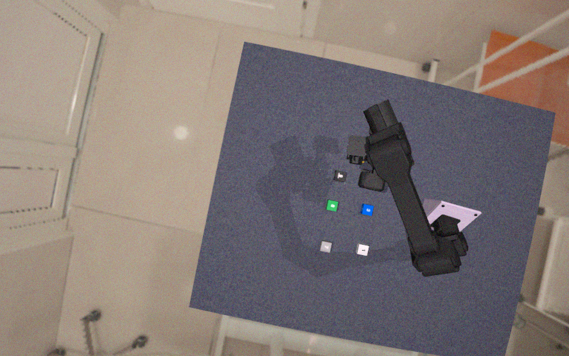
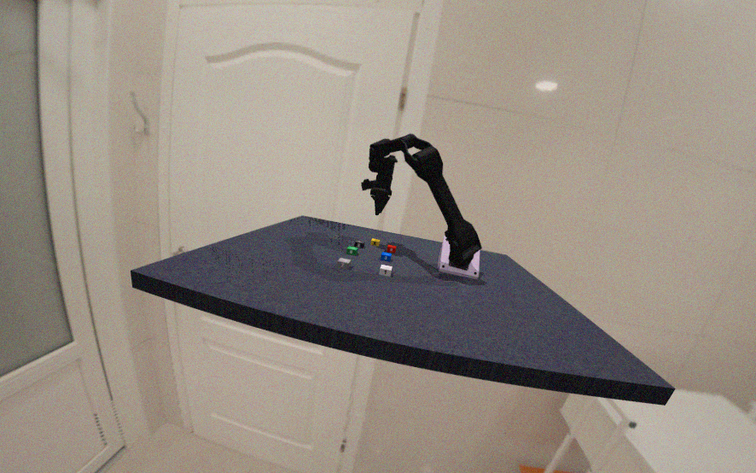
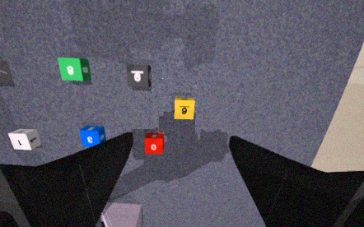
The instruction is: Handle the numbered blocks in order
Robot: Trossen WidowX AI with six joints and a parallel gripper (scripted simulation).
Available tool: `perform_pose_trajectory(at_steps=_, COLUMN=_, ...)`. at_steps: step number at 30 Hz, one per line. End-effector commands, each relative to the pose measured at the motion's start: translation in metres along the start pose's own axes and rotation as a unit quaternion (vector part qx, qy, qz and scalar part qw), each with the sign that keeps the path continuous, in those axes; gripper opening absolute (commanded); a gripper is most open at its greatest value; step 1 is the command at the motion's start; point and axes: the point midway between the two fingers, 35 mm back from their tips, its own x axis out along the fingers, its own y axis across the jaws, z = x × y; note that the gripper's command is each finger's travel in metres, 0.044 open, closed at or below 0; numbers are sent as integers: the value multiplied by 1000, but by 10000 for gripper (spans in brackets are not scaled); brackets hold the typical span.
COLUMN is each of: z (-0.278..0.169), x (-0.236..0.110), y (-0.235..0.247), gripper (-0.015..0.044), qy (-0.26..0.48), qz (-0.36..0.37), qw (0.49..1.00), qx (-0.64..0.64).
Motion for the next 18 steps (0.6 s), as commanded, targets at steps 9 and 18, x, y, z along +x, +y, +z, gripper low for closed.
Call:
perform_pose_trajectory(at_steps=9, z=-50, x=-2, y=33, gripper=400, qy=3, qz=-1, qw=1000, qx=-1)
perform_pose_trajectory(at_steps=18, z=-69, x=20, y=45, gripper=400, qy=3, qz=-1, qw=1000, qx=-1)
